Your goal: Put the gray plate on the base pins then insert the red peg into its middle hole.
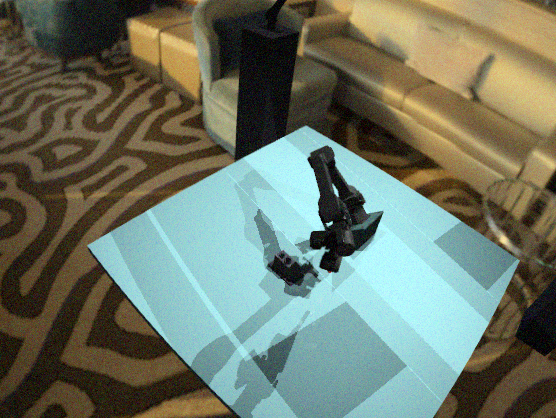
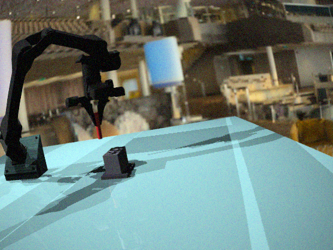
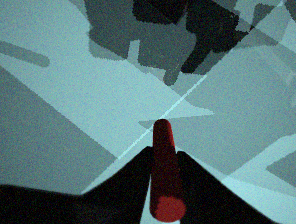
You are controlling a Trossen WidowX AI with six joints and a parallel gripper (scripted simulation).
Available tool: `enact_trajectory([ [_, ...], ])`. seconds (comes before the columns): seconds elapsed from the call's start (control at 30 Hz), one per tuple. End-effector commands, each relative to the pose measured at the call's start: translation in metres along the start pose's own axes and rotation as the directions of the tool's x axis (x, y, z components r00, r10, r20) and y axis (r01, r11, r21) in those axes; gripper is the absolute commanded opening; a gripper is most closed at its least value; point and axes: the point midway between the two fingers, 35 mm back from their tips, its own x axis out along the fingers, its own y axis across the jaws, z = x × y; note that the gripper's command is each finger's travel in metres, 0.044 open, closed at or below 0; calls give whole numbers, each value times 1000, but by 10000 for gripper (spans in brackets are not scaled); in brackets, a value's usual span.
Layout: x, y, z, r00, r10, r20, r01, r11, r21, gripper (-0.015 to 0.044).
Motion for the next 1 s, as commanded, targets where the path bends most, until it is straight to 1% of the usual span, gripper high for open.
enact_trajectory([
  [0.0,-3,4,15,1000,7,1,-7,1000,4,0],
  [0.97,-5,6,104,1000,7,24,-7,1000,-4,0],
])
